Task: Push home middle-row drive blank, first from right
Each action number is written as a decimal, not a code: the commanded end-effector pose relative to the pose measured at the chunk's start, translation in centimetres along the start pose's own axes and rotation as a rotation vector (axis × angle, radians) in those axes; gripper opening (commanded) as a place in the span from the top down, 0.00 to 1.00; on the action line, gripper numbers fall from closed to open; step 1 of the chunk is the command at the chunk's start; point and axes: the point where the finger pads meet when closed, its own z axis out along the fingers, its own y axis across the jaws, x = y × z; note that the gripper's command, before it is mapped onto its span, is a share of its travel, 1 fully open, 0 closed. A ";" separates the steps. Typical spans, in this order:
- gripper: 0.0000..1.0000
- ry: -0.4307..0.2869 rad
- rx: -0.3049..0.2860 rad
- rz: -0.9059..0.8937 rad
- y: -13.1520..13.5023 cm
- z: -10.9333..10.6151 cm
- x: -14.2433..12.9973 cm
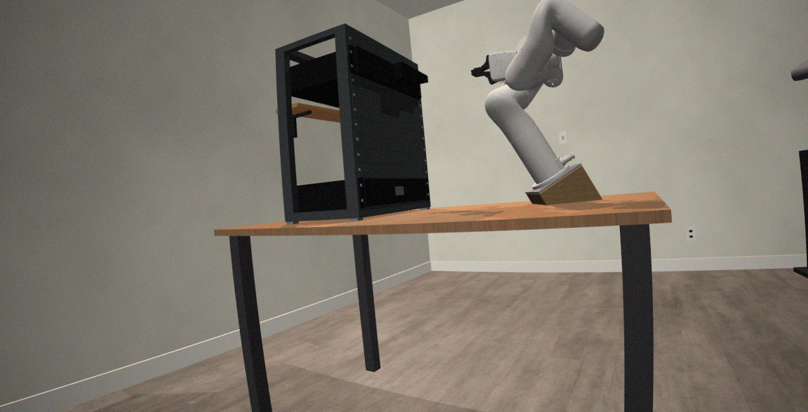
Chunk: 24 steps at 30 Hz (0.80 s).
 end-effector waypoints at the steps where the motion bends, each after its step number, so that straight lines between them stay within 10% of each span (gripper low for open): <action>1: 1.00 -0.001 -0.001 -0.003 0.0 -1.8 0.0; 24: 1.00 -0.001 -0.001 -0.003 0.0 -2.4 0.0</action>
